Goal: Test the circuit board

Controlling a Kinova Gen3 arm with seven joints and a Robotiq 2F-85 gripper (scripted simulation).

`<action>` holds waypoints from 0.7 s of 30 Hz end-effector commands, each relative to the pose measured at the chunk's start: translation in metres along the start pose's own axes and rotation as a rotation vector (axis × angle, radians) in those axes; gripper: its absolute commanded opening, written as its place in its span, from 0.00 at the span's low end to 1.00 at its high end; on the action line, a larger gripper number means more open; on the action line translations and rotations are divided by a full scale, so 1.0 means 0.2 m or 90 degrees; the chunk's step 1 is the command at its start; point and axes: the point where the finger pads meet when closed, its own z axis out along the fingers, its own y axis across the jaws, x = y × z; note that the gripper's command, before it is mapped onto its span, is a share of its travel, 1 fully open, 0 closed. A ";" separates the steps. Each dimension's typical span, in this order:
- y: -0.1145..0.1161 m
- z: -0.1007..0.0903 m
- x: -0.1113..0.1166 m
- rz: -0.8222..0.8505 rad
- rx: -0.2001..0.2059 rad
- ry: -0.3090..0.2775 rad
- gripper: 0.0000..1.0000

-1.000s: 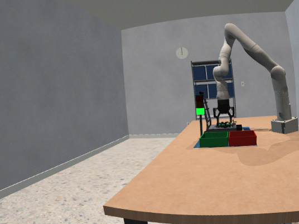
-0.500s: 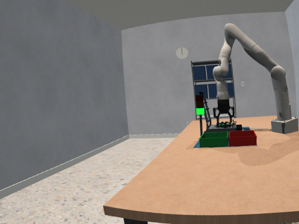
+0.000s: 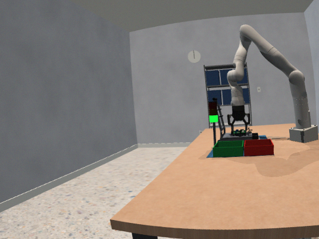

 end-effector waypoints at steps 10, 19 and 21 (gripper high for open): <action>0.00 -0.02 0.00 0.000 0.001 0.000 0.77; 0.00 -0.03 0.00 0.000 0.001 0.000 0.77; 0.00 -0.03 0.00 0.000 0.001 0.000 0.77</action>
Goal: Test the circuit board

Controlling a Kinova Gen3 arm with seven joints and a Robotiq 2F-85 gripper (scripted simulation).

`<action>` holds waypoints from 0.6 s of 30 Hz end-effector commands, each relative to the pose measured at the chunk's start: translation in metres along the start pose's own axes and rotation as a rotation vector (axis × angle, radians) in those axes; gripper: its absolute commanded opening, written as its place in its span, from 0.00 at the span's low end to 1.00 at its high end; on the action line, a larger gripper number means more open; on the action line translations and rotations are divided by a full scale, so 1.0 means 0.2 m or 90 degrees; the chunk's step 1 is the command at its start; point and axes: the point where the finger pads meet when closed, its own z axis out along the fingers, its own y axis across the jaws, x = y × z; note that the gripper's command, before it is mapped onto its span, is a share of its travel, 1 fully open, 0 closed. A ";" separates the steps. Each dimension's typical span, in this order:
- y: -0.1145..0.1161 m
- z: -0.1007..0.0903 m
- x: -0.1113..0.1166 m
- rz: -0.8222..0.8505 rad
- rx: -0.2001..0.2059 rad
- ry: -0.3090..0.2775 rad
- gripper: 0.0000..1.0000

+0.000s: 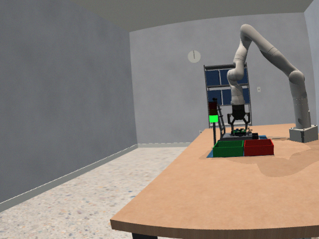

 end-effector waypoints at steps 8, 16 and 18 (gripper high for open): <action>0.00 -0.01 0.00 0.001 0.002 0.000 0.77; 0.00 -0.02 0.00 0.001 0.002 0.000 0.77; 0.00 -0.03 0.00 0.001 0.002 0.000 0.77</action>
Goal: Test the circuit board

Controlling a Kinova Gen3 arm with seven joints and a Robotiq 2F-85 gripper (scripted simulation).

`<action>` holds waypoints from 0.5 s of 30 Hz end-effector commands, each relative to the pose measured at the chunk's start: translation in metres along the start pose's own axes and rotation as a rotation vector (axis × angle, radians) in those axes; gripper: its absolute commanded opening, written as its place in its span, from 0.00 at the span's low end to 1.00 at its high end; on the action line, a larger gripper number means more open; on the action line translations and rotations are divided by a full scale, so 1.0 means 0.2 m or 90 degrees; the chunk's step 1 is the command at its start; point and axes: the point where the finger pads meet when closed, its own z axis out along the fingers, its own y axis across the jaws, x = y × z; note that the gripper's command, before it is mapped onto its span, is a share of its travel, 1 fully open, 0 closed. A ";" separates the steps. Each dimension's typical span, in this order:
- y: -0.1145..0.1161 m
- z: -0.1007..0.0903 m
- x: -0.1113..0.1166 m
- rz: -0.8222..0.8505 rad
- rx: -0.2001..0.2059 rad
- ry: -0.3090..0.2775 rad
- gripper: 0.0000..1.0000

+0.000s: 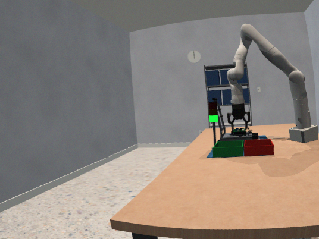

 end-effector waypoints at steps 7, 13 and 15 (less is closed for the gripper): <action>0.00 -0.01 0.00 0.001 0.002 0.000 0.77; 0.00 -0.02 0.00 0.001 0.002 0.000 0.77; 0.00 -0.02 0.00 0.001 0.002 0.000 0.77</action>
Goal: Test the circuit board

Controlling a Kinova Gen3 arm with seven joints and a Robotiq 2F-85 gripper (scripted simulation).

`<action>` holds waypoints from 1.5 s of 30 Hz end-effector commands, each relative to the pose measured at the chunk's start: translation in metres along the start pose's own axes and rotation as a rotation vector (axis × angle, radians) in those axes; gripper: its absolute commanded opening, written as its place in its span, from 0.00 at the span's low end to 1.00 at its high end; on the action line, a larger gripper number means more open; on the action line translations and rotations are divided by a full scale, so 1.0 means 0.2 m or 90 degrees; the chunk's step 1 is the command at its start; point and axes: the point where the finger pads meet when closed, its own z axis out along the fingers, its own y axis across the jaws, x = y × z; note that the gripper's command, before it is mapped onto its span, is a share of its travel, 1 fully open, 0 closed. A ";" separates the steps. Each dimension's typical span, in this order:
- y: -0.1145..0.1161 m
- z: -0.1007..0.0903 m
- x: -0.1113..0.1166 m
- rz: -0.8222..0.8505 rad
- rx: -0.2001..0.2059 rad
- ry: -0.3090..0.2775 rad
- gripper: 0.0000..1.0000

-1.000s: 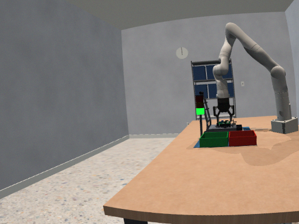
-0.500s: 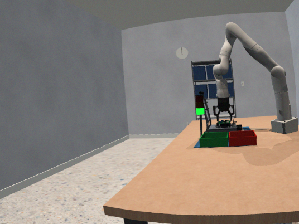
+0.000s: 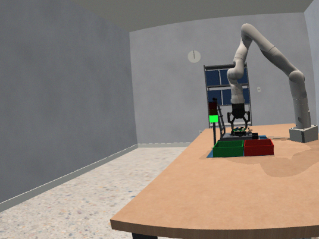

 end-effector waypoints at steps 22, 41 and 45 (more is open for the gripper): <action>0.00 -0.03 0.00 0.000 0.002 0.000 0.77; 0.00 -0.30 0.00 0.000 0.002 0.000 0.77; 0.00 -0.37 0.00 0.000 0.002 0.000 0.77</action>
